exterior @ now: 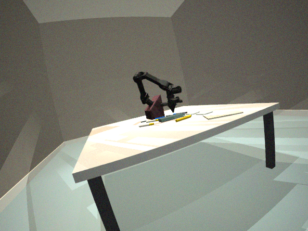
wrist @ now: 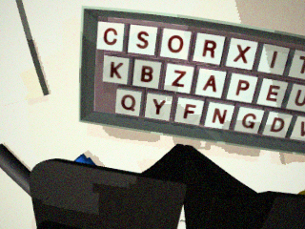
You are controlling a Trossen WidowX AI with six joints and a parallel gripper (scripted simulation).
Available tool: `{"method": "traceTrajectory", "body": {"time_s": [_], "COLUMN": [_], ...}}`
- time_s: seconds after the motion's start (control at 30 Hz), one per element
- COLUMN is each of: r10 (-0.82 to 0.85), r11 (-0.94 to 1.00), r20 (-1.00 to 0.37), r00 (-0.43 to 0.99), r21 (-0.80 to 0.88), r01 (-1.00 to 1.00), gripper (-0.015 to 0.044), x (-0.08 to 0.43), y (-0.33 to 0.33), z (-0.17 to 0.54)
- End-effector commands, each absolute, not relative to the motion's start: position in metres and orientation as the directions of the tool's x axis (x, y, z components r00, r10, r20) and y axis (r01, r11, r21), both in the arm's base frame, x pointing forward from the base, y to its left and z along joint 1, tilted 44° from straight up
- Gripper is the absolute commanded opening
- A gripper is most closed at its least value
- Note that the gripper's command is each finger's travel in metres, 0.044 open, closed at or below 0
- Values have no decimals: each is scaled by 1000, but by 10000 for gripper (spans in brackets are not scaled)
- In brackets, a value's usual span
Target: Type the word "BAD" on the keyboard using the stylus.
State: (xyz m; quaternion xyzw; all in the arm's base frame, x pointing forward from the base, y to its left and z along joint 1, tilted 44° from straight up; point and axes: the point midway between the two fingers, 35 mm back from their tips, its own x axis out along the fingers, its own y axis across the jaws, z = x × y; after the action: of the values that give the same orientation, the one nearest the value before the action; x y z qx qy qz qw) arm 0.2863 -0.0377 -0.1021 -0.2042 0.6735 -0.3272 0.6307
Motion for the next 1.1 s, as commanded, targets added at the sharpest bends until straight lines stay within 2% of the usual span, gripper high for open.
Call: {"method": "traceTrajectory", "body": {"time_s": [0.0,0.23,0.5,0.57,1.07], "r10": [-681,-681,-576,-540,-535], "r11": [710,708,709,717,719], "r20": [-725,-723,-629,-604,-601], "r00": [-108,-118,-522,-586,-594], "r21": [-689,-691,-702,-695,-693], "r01": [148,146,65,55,54], "gripper": [0,0,0,0,0], "x": [295,294,185,164,161], "y": [-13,1,-68,-75,-81], "z": [-79,-63,-69,-67,-73]}}
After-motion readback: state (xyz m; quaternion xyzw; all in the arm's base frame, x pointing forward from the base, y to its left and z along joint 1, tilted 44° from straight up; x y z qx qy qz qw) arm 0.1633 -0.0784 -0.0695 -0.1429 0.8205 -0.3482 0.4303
